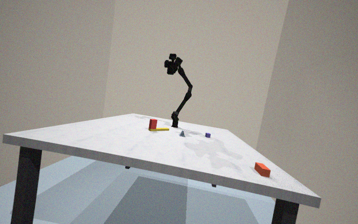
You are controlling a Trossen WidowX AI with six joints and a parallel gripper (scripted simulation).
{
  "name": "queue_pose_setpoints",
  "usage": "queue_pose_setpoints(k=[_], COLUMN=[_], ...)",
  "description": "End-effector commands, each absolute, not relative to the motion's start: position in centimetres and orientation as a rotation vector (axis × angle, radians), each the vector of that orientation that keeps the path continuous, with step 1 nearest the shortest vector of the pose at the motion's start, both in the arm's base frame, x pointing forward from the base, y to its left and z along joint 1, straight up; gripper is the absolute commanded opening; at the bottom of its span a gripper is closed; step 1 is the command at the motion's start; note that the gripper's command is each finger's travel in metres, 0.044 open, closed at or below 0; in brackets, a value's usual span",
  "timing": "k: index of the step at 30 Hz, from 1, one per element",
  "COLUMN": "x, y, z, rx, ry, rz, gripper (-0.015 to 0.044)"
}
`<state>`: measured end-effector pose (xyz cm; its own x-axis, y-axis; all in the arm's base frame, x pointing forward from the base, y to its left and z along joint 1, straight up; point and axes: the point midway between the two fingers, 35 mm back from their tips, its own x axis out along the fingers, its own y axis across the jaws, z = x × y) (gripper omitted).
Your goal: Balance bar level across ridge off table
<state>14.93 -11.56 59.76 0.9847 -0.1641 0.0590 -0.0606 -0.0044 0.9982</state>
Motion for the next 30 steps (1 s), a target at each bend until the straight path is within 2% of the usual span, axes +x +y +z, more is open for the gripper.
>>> queue_pose_setpoints(k=[1, 30], x=[15.2, 19.1], y=[-12.8, -18.8], z=[59.2, 54.2], rx=[1.515, 0.962], ry=[-0.182, -0.086], rz=[-0.094, -0.209], gripper=[0.0315, 0.0315])
